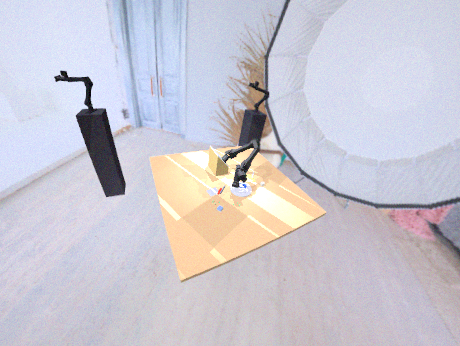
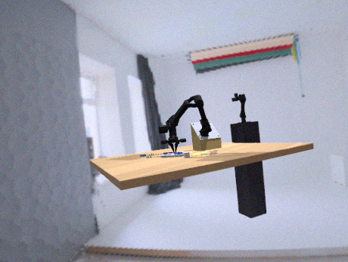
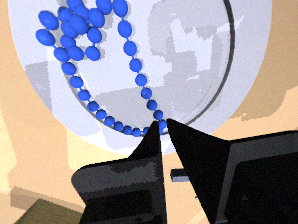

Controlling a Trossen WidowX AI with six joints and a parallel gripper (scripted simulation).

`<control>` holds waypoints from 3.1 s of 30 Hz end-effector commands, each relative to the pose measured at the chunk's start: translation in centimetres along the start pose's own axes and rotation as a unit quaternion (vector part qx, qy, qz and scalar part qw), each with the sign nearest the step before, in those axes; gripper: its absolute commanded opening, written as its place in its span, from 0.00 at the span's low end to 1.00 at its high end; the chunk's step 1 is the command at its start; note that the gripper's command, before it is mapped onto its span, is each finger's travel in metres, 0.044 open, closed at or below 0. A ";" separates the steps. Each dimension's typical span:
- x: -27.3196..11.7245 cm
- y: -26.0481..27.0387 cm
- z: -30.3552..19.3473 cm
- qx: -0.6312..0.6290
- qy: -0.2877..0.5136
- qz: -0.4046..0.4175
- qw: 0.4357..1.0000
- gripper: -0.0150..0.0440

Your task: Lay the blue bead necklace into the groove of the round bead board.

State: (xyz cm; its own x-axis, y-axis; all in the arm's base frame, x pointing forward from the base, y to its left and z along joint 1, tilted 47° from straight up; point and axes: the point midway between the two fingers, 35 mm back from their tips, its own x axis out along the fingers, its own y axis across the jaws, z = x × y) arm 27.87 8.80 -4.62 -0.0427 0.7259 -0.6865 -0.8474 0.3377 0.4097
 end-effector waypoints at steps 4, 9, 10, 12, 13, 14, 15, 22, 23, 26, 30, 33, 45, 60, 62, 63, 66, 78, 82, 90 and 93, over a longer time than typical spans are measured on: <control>0.0 0.0 0.0 0.000 0.000 0.000 1.000 0.25; 0.0 0.0 0.0 0.000 0.000 0.000 1.000 0.25; 0.0 0.0 0.0 0.000 0.000 0.000 1.000 0.25; -0.1 0.0 0.0 0.000 0.000 0.000 1.000 0.25; -0.2 0.0 0.0 0.000 0.000 0.001 1.000 0.25; -0.4 0.1 0.0 0.001 -0.001 0.001 1.000 0.25; -0.6 0.1 0.0 0.002 -0.001 0.002 1.000 0.25; -0.6 -0.6 -0.7 0.002 -0.001 0.002 1.000 0.25; -0.6 -0.7 -0.9 0.002 -0.001 0.002 1.000 0.25; -0.6 -0.8 -1.0 0.002 -0.001 0.002 1.000 0.25; -0.4 -0.8 -1.0 0.002 -0.001 0.002 1.000 0.25; 0.1 -0.8 -1.0 0.002 -0.001 0.002 1.000 0.25; -0.1 -0.9 -0.9 0.000 -0.002 0.000 1.000 0.65; -0.6 -0.8 -1.0 0.002 -0.001 0.002 1.000 1.00; -0.6 -0.8 -1.0 0.002 -0.001 0.002 1.000 1.00; -0.6 -0.8 -1.0 0.002 -0.001 0.002 1.000 1.00; -0.6 -0.8 -1.0 0.002 -0.001 0.002 1.000 1.00; -0.6 -0.8 -1.0 0.002 -0.001 0.002 1.000 1.00; -0.7 -0.8 -1.0 0.007 -0.001 0.002 1.000 0.96; -3.8 -0.3 0.0 0.161 -0.001 0.001 0.987 0.60; -3.8 -0.3 0.0 0.161 -0.001 0.001 0.987 0.47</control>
State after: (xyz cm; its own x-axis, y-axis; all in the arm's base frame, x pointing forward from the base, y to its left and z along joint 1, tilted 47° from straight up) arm 28.51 6.04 -2.28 -0.0358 0.7304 -0.6821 -0.6589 0.4959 0.5656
